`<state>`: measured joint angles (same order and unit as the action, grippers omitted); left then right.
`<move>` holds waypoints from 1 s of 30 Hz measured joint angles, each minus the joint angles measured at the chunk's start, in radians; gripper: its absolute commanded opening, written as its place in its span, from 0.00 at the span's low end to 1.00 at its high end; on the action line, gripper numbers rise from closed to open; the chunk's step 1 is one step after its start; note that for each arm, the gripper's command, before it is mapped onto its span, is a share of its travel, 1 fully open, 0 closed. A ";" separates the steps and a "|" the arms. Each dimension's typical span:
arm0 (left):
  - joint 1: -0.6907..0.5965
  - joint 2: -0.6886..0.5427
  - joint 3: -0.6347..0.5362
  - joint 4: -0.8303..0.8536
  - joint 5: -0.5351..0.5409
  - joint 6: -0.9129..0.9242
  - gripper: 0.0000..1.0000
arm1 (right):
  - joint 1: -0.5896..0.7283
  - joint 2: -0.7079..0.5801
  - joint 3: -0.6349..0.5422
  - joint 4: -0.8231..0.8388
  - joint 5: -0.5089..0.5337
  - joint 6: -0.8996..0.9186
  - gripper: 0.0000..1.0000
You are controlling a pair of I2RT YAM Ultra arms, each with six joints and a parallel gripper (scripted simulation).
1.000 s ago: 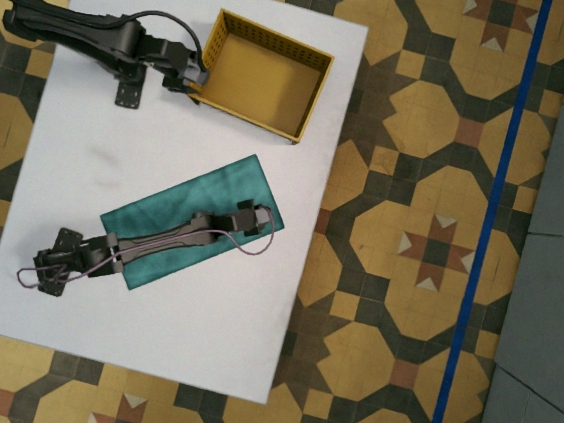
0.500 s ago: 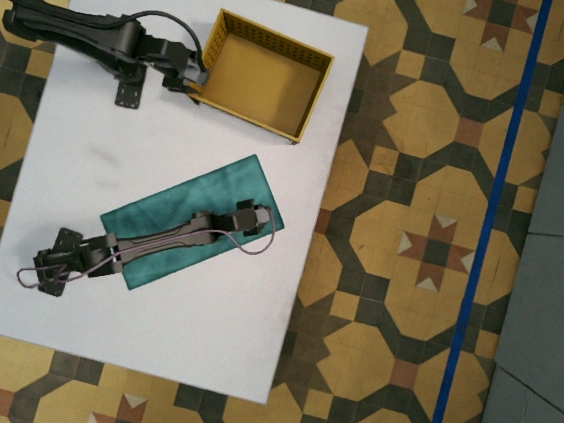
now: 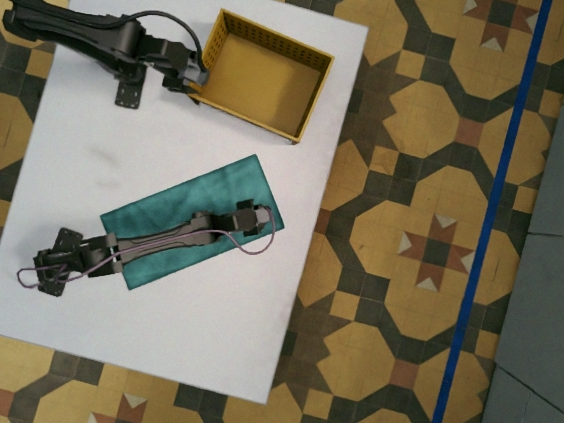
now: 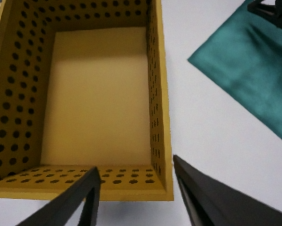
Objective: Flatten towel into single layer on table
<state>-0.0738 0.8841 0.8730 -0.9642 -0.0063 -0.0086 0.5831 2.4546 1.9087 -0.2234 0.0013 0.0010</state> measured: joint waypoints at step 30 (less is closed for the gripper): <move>0.000 0.000 0.000 0.000 0.000 0.000 0.64 | 0.000 0.051 -0.035 0.121 0.000 0.000 0.15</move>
<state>-0.0738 0.8841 0.8730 -0.9642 -0.0063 -0.0086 0.5831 2.5053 1.8736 -0.1020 0.0013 0.0010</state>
